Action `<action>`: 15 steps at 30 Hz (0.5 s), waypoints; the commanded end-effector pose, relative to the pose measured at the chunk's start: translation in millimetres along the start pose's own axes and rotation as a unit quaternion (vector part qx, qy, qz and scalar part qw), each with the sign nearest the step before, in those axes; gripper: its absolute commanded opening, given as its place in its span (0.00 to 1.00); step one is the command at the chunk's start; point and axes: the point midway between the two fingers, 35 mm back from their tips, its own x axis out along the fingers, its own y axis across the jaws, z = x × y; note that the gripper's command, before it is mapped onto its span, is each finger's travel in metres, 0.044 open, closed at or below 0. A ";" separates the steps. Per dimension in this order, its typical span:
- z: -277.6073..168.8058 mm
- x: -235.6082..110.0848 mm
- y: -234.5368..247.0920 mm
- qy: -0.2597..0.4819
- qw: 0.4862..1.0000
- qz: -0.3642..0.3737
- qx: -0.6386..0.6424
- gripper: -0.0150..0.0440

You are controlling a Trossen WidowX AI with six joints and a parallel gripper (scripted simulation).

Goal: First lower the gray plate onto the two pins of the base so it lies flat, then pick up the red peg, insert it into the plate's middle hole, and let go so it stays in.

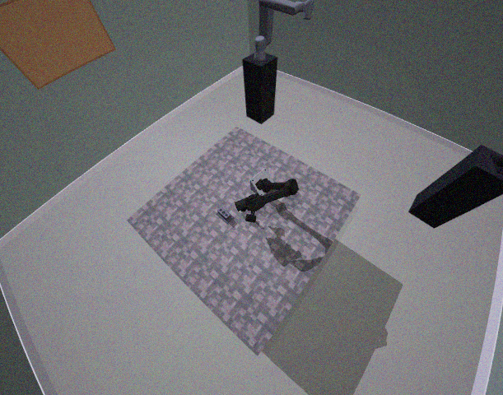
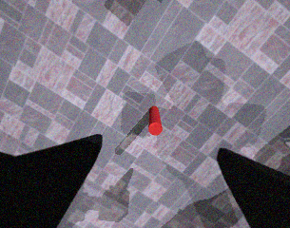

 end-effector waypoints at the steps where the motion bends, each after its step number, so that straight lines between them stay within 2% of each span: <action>1: -0.3 9.0 0.3 0.000 1.000 0.002 0.002 1.00; 15: 1.1 33.0 1.8 -0.001 1.000 0.002 0.002 1.00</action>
